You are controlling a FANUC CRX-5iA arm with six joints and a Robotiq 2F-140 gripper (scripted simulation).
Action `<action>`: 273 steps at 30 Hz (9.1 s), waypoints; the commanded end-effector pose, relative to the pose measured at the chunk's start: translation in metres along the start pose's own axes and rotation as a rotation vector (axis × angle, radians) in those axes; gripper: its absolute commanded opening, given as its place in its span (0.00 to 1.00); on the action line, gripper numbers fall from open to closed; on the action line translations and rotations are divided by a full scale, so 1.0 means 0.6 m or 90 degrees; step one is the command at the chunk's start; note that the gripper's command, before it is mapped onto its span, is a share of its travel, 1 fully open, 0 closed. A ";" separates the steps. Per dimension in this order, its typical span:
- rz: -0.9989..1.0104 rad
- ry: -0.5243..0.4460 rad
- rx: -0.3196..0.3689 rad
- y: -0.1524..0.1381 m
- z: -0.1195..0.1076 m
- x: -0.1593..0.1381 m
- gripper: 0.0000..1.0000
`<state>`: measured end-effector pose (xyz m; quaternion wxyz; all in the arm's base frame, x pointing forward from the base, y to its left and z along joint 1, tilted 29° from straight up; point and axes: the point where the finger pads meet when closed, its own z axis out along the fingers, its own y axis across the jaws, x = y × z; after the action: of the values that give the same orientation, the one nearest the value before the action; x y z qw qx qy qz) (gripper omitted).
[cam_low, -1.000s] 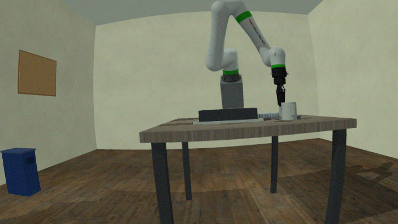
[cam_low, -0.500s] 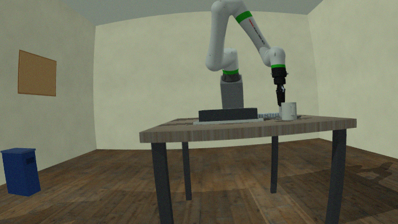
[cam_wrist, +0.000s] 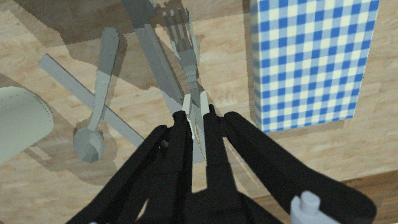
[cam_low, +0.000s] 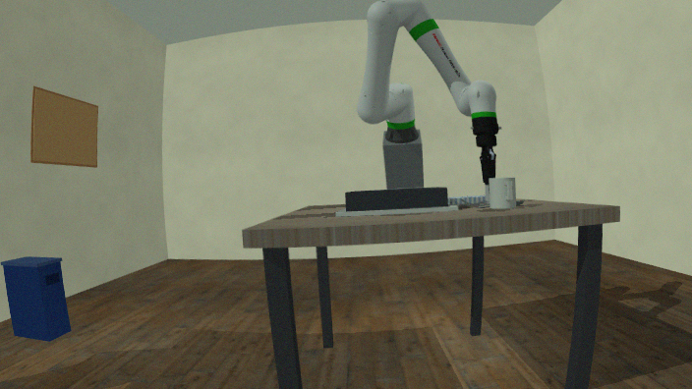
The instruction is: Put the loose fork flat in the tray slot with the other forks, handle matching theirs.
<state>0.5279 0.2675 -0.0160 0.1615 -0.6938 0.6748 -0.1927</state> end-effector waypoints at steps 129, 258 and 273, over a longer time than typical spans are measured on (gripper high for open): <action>0.097 0.000 0.000 -0.140 -0.240 0.552 0.03; 1.033 -0.044 0.047 -0.136 -0.052 0.552 0.03; 1.033 -0.044 0.047 -0.136 -0.051 0.552 0.03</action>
<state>0.5894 -0.0591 0.0665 0.2943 0.0116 0.9555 -0.0158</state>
